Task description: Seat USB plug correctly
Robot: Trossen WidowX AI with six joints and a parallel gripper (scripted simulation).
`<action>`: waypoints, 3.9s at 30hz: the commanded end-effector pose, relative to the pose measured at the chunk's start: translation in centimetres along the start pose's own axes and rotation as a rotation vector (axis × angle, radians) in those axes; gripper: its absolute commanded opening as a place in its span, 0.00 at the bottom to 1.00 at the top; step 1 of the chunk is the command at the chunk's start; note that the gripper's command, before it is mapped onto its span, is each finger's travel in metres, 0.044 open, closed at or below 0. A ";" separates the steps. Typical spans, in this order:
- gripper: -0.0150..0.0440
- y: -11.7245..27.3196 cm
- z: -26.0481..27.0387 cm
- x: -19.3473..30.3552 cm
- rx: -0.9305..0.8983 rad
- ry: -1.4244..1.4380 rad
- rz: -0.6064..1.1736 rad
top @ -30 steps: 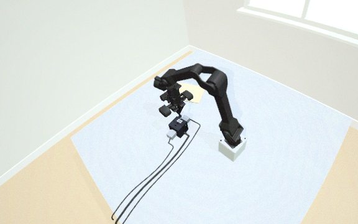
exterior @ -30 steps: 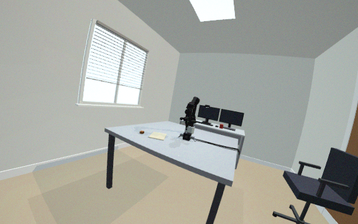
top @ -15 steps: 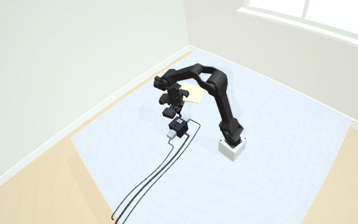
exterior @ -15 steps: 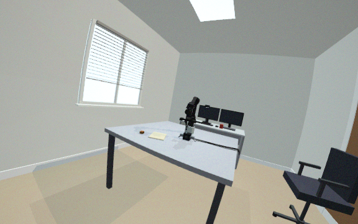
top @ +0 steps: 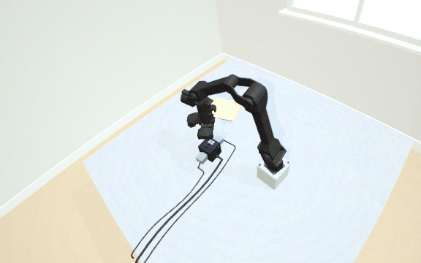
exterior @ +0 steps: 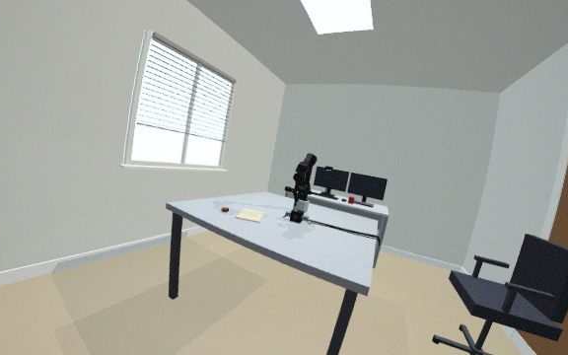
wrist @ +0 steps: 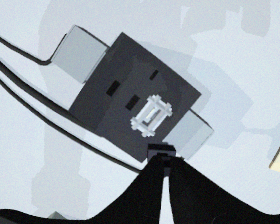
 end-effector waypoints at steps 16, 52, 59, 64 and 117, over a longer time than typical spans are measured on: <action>0.25 0.0 0.0 0.0 -0.001 0.506 0.001; 0.25 0.0 0.0 0.0 -0.001 1.010 -0.003; 0.25 -0.1 0.0 0.0 -0.002 1.009 -0.008; 0.25 -0.2 0.0 -0.1 -0.004 1.008 -0.012; 0.25 -0.8 0.1 -0.2 -0.017 0.999 -0.052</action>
Point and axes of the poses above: the point midway between the two fingers, 35 mm back from their tips, its own y axis back along the fingers, its own z axis across the jaws, x = y × z, the point moved 5 cm from there along y, back along the fingers, and after that the axes turned 10 degrees about y, right-handed, at the moved point
